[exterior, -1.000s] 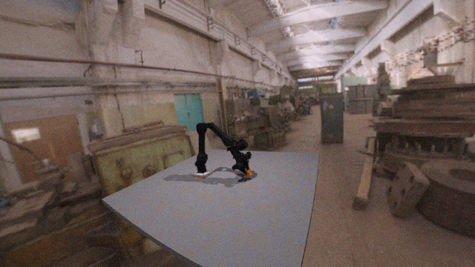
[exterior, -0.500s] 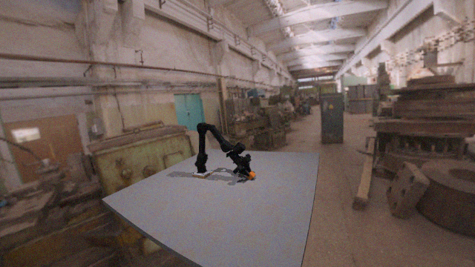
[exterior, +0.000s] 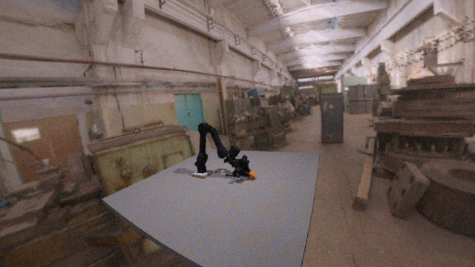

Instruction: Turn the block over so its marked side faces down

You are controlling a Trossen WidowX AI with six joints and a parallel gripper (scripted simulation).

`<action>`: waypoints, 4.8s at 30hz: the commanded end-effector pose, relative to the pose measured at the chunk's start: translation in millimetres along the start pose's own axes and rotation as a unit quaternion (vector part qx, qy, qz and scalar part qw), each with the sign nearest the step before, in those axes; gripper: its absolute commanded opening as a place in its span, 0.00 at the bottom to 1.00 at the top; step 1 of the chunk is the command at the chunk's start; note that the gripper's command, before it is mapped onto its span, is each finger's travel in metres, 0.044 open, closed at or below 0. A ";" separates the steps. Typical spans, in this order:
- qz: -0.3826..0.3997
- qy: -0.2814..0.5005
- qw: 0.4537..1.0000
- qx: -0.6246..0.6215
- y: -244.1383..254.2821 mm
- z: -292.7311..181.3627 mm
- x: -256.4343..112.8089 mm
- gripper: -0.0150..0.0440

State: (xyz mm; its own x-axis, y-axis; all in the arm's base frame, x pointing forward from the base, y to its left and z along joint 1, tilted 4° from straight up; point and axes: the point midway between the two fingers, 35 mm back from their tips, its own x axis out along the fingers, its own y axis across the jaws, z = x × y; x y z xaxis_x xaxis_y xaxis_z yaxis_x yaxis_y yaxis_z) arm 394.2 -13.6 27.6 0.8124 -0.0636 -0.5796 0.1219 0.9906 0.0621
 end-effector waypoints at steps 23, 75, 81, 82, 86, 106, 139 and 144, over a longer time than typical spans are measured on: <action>-0.002 -0.055 0.998 0.004 -1.2 -3.4 -10.0 0.25; -0.002 -0.044 0.999 0.005 -1.3 -1.0 -8.8 1.00; -0.002 0.062 0.998 0.004 -1.1 18.5 -15.7 1.00; -0.002 0.081 0.997 0.004 -1.1 21.6 -20.4 1.00; -0.001 0.157 0.988 0.004 -1.3 33.6 -49.4 1.00; -0.002 0.294 0.956 0.002 -0.8 60.3 -49.6 1.00; 0.000 0.456 0.890 0.004 -0.7 35.5 -13.8 1.00; 0.000 0.456 0.890 0.004 -0.6 28.9 -8.9 1.00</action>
State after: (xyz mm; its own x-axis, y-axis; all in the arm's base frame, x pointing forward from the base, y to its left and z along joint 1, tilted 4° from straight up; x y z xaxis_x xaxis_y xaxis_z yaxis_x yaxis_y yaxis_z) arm 404.1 -18.2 61.7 0.0148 0.0617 -0.9980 0.1252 0.9901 0.0631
